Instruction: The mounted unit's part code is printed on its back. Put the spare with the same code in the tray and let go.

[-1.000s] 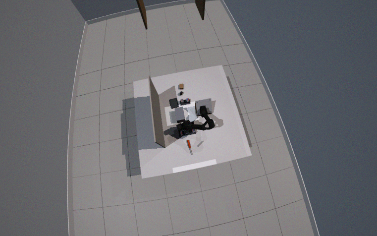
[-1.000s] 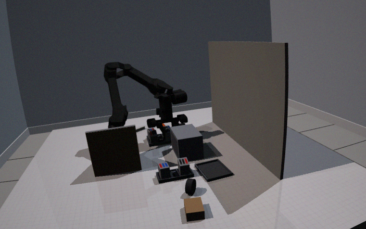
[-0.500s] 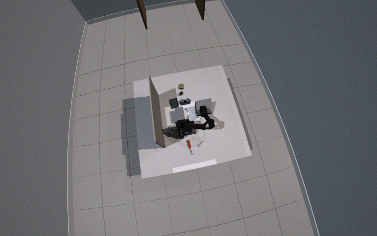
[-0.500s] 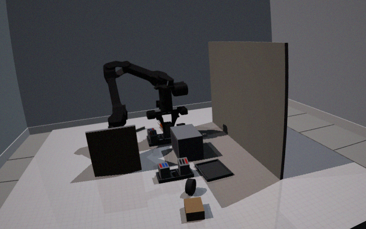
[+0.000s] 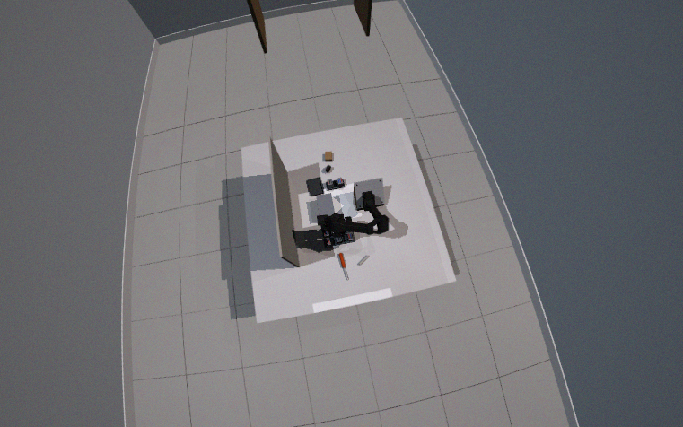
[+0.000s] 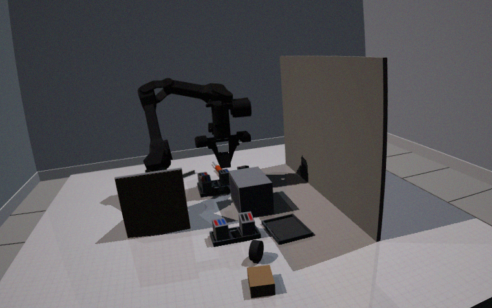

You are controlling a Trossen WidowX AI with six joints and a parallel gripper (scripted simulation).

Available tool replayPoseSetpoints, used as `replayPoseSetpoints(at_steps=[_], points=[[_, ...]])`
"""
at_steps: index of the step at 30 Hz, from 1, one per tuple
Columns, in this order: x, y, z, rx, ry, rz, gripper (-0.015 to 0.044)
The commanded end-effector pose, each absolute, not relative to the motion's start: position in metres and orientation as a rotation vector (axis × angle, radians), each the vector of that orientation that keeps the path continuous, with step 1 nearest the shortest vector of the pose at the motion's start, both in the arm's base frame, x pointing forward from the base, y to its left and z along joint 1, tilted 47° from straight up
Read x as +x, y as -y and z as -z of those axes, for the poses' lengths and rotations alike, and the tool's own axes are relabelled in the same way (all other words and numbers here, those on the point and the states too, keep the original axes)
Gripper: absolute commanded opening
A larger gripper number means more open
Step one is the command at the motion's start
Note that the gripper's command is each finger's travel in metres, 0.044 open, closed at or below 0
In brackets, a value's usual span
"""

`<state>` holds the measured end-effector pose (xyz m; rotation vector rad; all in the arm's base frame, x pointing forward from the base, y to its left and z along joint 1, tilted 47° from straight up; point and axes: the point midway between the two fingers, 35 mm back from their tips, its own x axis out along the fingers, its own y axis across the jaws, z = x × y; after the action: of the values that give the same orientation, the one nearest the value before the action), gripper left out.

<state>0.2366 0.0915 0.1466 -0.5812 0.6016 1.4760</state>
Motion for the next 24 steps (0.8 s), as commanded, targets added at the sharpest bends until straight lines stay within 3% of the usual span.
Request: replayPoseSetpoints(at_steps=[1, 13, 24], points=[[0.241, -0.079, -0.158, -0.594, -0.599, -1.465, 0.0000], [0.242, -0.044, -0.194, -0.590, -0.592, -1.474, 0.0000], [0.265, -0.018, -0.178, -0.591, -0.632, -1.453, 0.0000]])
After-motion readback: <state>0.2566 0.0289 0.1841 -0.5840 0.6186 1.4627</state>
